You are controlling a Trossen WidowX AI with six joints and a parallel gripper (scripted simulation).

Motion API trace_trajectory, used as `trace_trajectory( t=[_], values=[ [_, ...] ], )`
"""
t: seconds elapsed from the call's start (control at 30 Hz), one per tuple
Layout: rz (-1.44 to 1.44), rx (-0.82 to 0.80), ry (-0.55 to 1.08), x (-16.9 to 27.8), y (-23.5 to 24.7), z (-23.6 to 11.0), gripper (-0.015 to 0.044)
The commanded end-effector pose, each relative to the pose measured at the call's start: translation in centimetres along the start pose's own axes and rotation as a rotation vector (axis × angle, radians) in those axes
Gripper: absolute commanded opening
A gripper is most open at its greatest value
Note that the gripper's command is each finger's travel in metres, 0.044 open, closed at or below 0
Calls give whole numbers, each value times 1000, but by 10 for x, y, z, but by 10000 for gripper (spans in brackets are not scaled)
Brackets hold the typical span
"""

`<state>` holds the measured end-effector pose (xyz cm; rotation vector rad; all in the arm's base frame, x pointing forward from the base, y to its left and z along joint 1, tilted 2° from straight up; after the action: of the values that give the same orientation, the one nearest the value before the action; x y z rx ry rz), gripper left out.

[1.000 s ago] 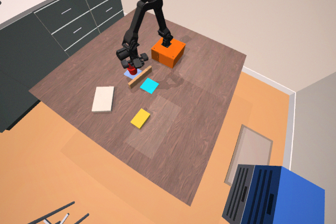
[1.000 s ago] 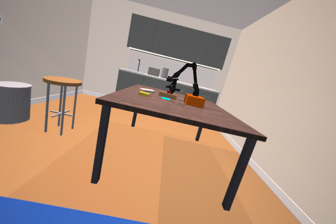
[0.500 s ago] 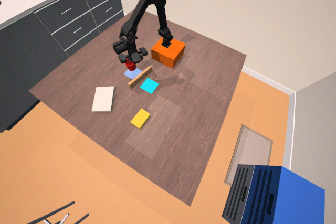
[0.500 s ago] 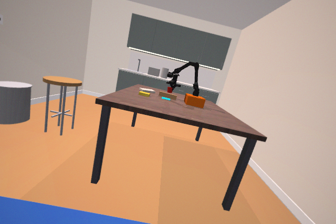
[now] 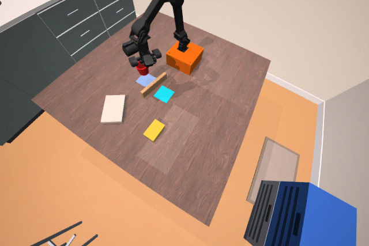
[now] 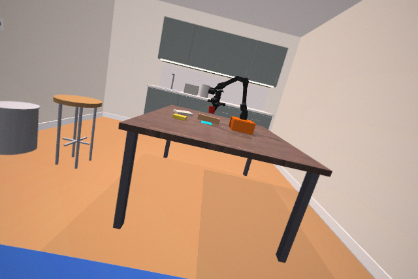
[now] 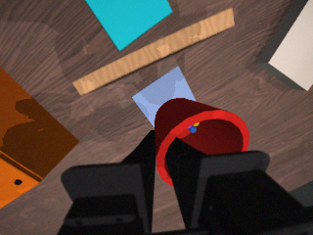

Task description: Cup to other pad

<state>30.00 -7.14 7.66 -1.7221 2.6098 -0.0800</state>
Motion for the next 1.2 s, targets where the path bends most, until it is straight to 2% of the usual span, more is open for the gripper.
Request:
trace_trajectory(
  t=[0.0, 0.43, 1.17],
  values=[
    [0, 0, 0, 0, 0, 0, 0],
    [0, 0, -1, -3, 1, 0, 0],
    [-1, -3, -7, -48, 14, -2, 0]
  ],
)
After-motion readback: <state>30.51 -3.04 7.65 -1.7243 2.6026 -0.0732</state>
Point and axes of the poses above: the point midway between the two fingers, 35 mm back from their tips, its own z axis out along the fingers, its own y axis across the jaws, x = y × z, the point moved 2 cm from there along -z, back along the fingers, and after that the axes turned 3 degrees about -z, right-handed, at the moved point
